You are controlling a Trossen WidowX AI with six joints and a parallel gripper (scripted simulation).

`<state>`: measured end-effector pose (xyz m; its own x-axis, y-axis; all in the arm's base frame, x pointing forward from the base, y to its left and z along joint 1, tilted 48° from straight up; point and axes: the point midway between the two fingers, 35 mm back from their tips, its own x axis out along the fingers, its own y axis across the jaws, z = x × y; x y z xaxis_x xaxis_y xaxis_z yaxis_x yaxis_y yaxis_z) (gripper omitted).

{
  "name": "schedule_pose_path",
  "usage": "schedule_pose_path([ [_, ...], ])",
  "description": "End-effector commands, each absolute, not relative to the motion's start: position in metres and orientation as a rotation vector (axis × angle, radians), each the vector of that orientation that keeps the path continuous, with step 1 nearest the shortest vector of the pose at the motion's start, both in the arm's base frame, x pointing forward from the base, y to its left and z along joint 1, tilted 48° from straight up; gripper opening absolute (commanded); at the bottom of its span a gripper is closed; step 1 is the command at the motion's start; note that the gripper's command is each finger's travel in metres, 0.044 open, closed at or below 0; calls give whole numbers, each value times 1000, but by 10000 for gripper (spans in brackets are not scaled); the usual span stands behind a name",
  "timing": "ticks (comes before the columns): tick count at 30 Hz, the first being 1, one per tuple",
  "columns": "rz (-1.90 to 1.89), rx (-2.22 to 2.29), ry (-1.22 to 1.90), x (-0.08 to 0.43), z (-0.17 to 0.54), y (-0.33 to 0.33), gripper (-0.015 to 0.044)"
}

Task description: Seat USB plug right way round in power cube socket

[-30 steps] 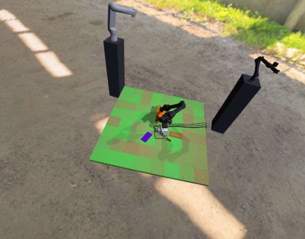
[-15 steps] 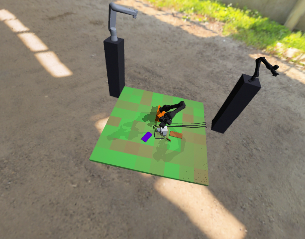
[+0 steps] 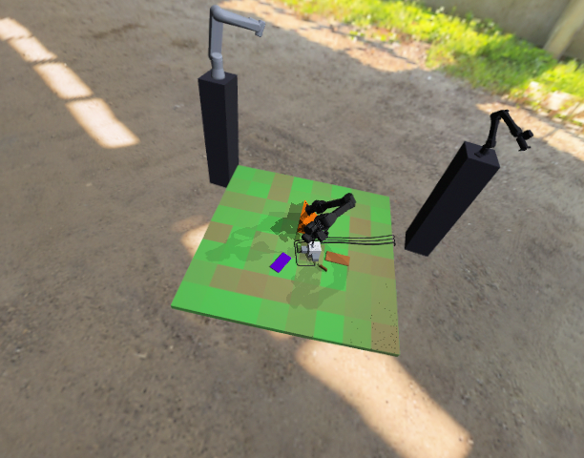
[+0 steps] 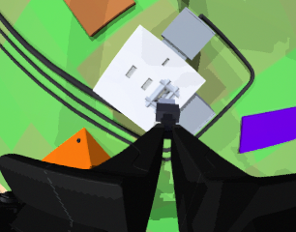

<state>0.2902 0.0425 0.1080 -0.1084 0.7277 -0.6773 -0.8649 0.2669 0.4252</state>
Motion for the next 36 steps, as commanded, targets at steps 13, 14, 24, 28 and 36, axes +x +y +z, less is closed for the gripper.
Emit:
schedule_pose_path([
  [13, 1125, 131, 1248, 290, 108, 42, 0],
  [14, 1109, 150, 1263, 290, 108, 42, 0],
  [24, 940, 347, 1405, 290, 108, 42, 0],
  [28, 868, 425, 1457, 290, 108, 42, 0],
  [36, 717, 581, 1554, 290, 108, 42, 0],
])
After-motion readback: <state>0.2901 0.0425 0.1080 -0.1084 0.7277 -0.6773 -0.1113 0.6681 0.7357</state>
